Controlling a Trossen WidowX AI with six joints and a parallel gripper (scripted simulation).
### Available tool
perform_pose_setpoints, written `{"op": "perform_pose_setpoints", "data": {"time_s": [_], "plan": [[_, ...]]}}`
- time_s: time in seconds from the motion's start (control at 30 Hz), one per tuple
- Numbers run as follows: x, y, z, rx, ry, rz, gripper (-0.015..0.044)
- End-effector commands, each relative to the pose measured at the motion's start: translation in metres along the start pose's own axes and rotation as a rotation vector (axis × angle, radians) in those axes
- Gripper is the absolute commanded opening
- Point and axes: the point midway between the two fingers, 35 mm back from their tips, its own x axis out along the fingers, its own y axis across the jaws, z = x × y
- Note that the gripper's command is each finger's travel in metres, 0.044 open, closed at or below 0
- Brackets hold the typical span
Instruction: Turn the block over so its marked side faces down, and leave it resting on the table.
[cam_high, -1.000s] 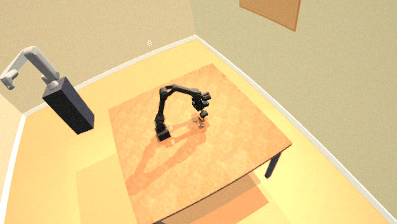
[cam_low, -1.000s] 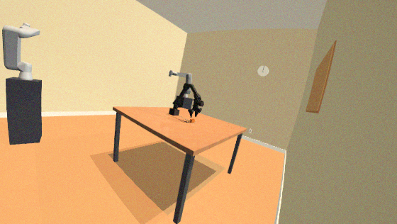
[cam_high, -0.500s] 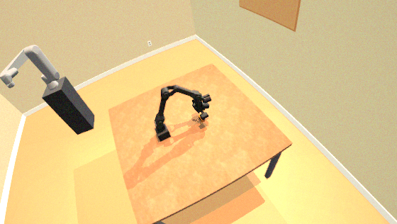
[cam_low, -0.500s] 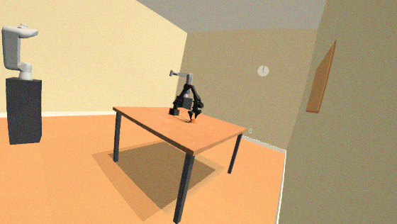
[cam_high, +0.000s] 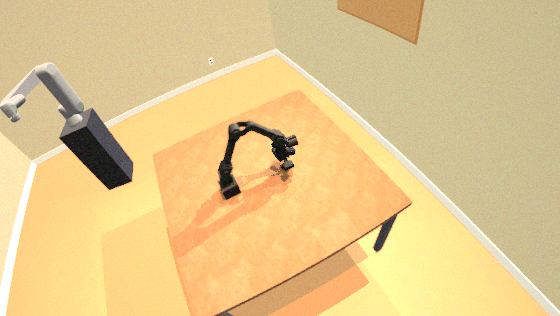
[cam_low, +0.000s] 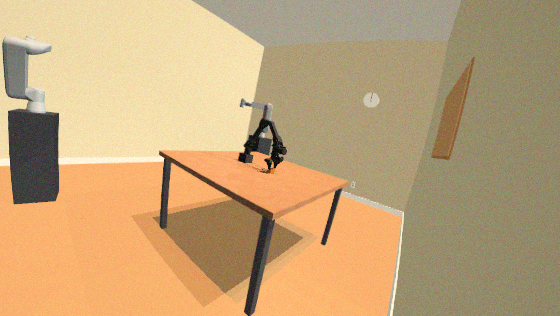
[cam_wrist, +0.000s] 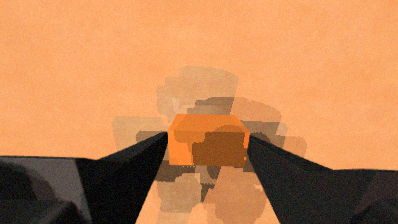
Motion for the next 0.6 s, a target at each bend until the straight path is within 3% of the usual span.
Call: {"op": "perform_pose_setpoints", "data": {"time_s": [0.0, 0.57], "plan": [[0.0016, -0.0003, -0.001, 0.003, 0.003, -0.002, 0.0269], [0.0016, -0.0003, -0.001, 0.003, 0.003, -0.002, 0.0156]]}}
